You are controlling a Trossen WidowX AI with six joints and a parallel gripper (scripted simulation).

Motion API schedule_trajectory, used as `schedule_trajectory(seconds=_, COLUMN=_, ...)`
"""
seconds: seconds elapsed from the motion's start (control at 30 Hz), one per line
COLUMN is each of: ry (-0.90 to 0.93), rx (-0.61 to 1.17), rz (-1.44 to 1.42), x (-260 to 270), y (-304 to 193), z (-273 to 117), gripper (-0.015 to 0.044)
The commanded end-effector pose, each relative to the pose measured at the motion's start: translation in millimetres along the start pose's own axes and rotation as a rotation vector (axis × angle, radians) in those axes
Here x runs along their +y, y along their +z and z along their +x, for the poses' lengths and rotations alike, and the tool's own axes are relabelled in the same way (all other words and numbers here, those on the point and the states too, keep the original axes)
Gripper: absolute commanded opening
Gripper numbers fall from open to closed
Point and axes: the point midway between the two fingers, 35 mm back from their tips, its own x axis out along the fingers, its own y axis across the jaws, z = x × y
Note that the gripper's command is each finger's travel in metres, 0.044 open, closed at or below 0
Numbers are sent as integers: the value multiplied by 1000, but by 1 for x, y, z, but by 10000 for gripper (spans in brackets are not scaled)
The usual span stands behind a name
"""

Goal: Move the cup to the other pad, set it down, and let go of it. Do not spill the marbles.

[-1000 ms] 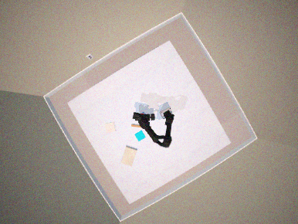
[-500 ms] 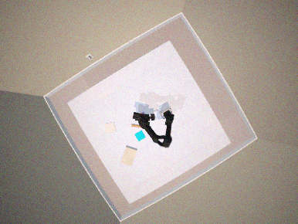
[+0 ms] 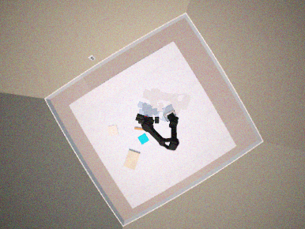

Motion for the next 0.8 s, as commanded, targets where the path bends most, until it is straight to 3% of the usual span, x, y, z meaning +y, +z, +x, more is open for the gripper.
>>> schedule_trajectory(seconds=0.0, ry=-1, rx=6, rz=-6, x=0, y=0, z=-5, gripper=0)
schedule_trajectory(seconds=0.77, ry=1, rx=1, rz=-1, x=0, y=6, z=-3, gripper=0)
